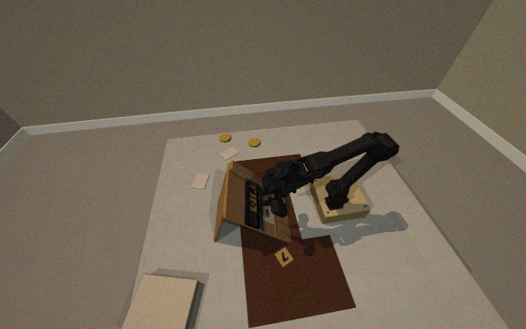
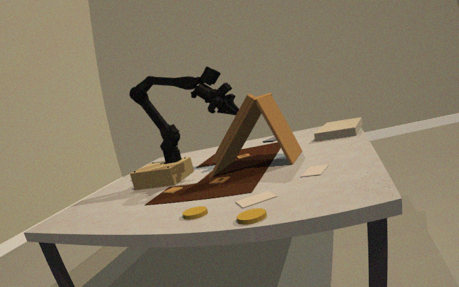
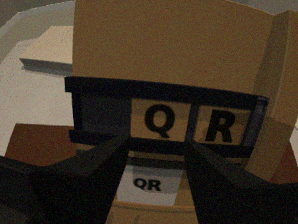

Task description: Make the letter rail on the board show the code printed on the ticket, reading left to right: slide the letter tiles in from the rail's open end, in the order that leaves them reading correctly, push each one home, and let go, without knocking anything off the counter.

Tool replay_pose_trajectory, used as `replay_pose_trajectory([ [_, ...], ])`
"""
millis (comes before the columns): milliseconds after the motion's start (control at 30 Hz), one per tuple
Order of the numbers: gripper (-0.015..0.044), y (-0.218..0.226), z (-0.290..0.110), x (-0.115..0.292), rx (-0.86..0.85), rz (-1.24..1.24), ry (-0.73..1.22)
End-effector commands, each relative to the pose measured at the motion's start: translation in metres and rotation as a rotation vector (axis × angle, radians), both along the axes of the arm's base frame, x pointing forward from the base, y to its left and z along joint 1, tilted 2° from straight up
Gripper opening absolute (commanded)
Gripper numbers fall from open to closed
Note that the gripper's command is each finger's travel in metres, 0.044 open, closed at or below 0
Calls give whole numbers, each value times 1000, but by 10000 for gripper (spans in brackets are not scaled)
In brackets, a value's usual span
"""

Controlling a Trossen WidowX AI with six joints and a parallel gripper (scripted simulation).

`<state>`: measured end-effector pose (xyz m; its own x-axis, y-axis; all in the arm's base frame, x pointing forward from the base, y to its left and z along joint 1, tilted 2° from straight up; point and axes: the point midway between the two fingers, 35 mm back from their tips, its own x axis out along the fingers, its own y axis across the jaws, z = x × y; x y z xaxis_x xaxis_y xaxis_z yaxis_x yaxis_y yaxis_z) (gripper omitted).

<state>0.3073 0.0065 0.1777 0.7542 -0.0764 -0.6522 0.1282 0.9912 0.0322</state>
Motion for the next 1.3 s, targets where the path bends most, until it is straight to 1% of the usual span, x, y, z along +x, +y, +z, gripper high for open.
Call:
replay_pose_trajectory([
  [0,85,0,0,0,0,0,1],
  [100,6,0,0,0,0,0,1],
  [133,0,0,0,0,0,0,1],
  [433,0,0,0,0,0,0,1],
  [500,0,1,0,2,3,3,26],
  [800,0,17,6,24,51,23,379],
  [1033,0,29,7,32,87,21,654],
  [1267,0,29,7,33,90,20,681],
])
